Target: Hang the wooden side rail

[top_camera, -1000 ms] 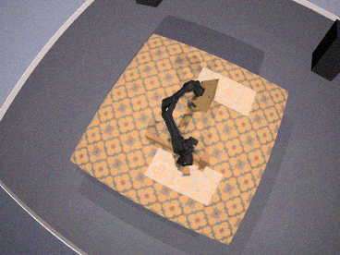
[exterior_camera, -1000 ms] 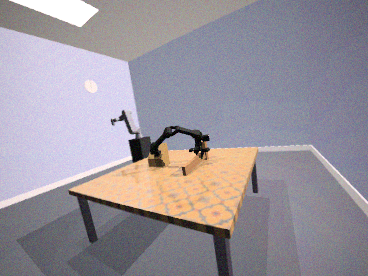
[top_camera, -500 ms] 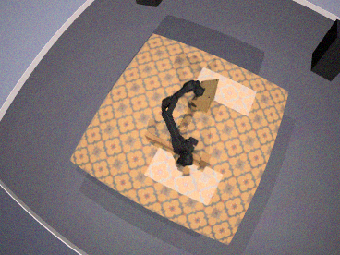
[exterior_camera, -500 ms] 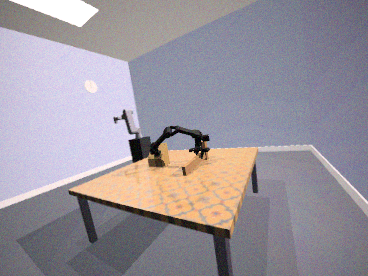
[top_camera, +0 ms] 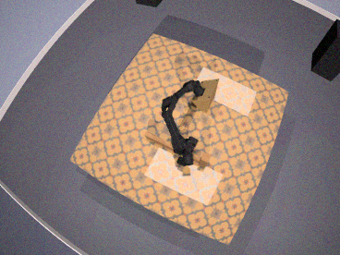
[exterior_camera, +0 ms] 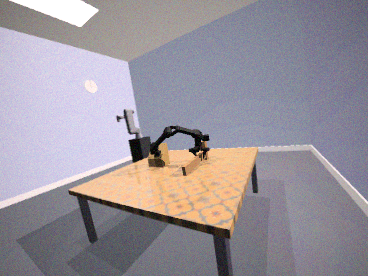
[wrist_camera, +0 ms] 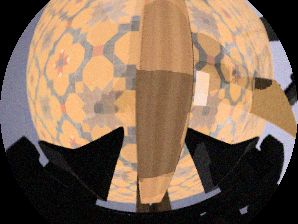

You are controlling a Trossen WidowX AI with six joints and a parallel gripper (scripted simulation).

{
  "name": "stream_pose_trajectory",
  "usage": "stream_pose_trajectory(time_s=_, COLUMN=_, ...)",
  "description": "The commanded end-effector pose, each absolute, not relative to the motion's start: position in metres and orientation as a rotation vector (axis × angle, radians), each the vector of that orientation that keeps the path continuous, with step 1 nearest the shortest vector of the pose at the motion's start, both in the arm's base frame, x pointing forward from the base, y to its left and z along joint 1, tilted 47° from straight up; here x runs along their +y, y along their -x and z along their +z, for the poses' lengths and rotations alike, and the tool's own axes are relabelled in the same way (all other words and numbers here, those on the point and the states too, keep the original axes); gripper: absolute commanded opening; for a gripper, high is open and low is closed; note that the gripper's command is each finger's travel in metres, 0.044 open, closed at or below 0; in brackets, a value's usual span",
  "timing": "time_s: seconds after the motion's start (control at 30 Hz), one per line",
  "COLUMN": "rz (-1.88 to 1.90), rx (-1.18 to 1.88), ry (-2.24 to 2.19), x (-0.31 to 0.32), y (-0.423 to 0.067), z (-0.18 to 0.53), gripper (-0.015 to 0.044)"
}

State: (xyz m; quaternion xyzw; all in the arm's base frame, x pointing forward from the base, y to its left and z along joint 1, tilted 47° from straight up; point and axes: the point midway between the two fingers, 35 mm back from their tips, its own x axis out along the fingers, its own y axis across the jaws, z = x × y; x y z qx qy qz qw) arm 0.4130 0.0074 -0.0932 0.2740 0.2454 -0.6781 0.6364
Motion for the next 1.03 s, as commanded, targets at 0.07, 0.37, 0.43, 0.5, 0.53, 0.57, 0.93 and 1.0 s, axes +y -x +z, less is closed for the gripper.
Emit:
stream_pose_trajectory(time_s=0.07, rz=-1.53, rx=0.564, ry=-0.64, x=0.035, y=-0.416, z=-0.069, gripper=0.044)
stream_pose_trajectory(time_s=0.37, rz=-1.53, rx=0.564, ry=-0.639, x=0.022, y=-0.415, z=-0.055, gripper=0.044)
stream_pose_trajectory(time_s=0.43, rz=-1.531, rx=0.564, ry=-0.638, x=0.014, y=-0.414, z=-0.047, gripper=0.044)
stream_pose_trajectory(time_s=0.5, rz=-1.531, rx=0.564, ry=-0.638, x=0.014, y=-0.414, z=-0.047, gripper=0.044)
stream_pose_trajectory(time_s=0.53, rz=-1.531, rx=0.564, ry=-0.638, x=0.014, y=-0.414, z=-0.047, gripper=0.044)
stream_pose_trajectory(time_s=0.57, rz=-1.531, rx=0.564, ry=-0.638, x=0.014, y=-0.414, z=-0.047, gripper=0.044)
stream_pose_trajectory(time_s=0.93, rz=-1.538, rx=0.56, ry=-0.649, x=0.014, y=-0.416, z=-0.049, gripper=0.044)
stream_pose_trajectory(time_s=1.0, rz=-1.538, rx=0.56, ry=-0.649, x=0.014, y=-0.416, z=-0.049, gripper=0.044)
